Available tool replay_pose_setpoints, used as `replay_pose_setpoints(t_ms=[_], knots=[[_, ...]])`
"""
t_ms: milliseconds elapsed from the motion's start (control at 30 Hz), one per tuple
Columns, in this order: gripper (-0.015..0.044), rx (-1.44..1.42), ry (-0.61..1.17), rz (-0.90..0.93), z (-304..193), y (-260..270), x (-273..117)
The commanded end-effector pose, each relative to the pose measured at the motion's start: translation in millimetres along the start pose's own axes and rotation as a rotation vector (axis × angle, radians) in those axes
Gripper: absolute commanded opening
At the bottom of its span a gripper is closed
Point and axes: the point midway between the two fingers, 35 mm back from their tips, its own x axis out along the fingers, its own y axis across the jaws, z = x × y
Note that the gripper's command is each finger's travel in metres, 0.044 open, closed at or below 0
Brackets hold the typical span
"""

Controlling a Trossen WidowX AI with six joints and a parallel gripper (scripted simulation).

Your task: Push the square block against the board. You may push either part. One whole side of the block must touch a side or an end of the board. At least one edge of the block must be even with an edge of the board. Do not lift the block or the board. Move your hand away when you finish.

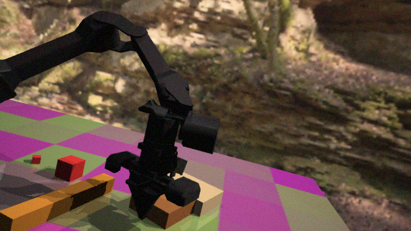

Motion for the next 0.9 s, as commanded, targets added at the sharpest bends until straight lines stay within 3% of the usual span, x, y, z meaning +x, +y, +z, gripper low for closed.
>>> replay_pose_setpoints(t_ms=[0,733,867], knots=[[0.0000,0.005,-0.002,0.004,-9,1,0],[0.0000,0.005,-0.002,0.004,-43,2,1],[0.0000,0.005,0.000,0.003,-38,-1,-42]])
